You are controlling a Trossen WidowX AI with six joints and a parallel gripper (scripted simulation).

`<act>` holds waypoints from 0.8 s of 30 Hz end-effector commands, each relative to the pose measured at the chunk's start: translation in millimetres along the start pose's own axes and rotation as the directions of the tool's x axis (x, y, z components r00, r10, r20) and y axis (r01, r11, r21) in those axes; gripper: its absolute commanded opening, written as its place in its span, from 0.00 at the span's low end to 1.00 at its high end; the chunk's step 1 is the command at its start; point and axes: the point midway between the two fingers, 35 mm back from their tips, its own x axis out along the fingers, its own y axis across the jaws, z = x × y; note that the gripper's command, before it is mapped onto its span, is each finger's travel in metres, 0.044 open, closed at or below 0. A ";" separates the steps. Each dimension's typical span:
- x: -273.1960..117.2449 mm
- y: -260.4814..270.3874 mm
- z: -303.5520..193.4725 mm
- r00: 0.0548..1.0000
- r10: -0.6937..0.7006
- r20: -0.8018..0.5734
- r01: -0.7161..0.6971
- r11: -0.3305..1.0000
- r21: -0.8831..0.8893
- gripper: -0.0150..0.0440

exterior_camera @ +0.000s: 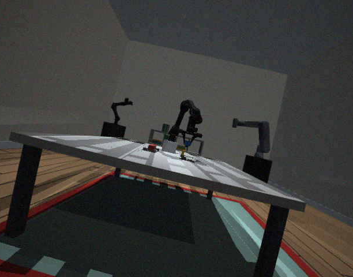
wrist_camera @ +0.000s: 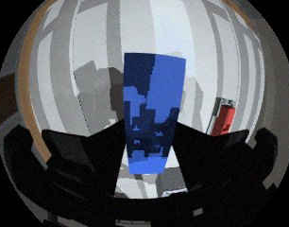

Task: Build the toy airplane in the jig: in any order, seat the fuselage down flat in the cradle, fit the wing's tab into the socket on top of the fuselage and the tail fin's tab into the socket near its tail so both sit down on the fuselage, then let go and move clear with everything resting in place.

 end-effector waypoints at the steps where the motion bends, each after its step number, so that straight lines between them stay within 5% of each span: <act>1: -17.4 0.9 -2.0 1.000 0.002 -0.001 -0.002 1.000 -0.006 0.25; 12: -34.2 -1.4 -6.1 1.000 0.000 -0.011 0.001 1.000 0.003 0.25; 24: -27.6 -39.8 0.4 1.000 -0.005 -0.010 0.007 0.980 0.200 0.25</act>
